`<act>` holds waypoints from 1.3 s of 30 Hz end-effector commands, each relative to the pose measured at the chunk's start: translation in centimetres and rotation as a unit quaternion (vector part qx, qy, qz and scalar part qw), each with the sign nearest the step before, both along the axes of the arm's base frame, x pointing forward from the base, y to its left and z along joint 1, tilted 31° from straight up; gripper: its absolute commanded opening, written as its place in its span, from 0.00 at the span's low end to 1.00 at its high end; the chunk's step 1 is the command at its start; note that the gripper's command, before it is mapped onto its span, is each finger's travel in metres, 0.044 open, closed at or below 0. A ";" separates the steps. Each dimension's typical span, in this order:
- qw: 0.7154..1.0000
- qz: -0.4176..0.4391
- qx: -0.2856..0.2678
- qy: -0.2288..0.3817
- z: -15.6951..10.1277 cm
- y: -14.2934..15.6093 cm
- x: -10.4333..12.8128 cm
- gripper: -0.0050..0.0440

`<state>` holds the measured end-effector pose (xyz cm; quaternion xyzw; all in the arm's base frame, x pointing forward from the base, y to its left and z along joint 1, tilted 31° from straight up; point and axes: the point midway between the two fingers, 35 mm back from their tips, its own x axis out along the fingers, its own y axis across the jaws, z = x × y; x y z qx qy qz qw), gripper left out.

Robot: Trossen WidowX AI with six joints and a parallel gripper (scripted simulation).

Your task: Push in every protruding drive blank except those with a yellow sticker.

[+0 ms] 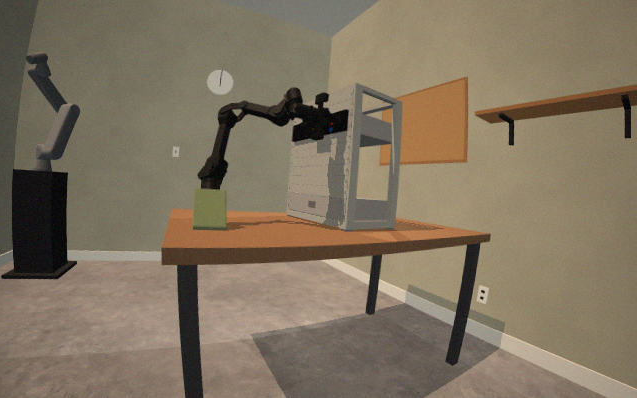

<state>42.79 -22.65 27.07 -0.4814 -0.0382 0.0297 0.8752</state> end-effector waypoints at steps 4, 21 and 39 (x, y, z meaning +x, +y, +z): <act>1.000 -0.007 -0.015 -0.018 1.8 -0.2 0.0 0.10; 1.000 -0.007 -0.015 -0.018 1.9 -0.2 0.4 0.10; 1.000 -0.007 -0.015 -0.018 1.9 -0.2 0.4 0.10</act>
